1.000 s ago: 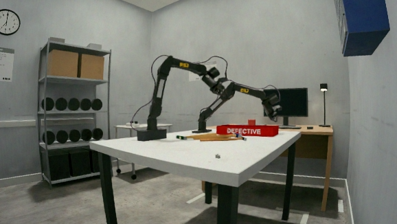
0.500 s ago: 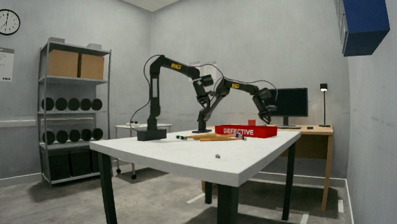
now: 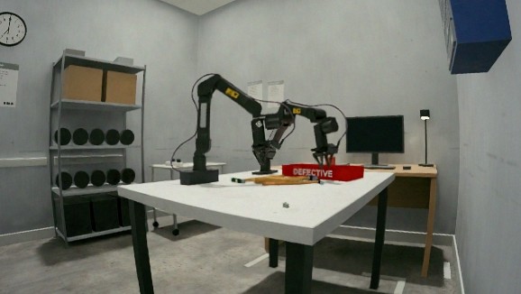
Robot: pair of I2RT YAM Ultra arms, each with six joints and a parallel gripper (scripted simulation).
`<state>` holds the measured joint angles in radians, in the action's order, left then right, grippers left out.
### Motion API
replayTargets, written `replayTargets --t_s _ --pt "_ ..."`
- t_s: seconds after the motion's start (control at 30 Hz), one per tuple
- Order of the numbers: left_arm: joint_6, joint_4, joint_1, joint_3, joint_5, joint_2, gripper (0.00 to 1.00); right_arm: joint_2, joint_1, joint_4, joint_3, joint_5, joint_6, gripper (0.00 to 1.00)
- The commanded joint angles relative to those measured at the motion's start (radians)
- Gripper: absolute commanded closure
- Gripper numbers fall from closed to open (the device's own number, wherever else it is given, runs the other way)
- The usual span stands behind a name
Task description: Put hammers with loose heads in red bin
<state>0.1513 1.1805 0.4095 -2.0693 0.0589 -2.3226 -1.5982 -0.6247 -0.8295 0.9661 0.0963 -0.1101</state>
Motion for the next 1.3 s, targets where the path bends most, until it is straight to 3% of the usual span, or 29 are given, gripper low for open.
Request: replayTargets --t_s 0.0,0.23,1.27 --pt "0.08 0.083 0.025 0.024 -0.06 -0.012 0.55 -0.046 0.034 0.055 -0.03 -0.077 -0.143 0.45" --pt "0.087 0.079 0.06 0.042 -0.059 -0.015 0.55 -0.12 0.065 0.072 -0.053 -0.109 -0.193 0.45" --pt "0.092 -0.027 0.05 0.138 -0.059 -0.013 0.55 -0.199 0.049 0.183 -0.091 -0.096 -0.181 0.45"
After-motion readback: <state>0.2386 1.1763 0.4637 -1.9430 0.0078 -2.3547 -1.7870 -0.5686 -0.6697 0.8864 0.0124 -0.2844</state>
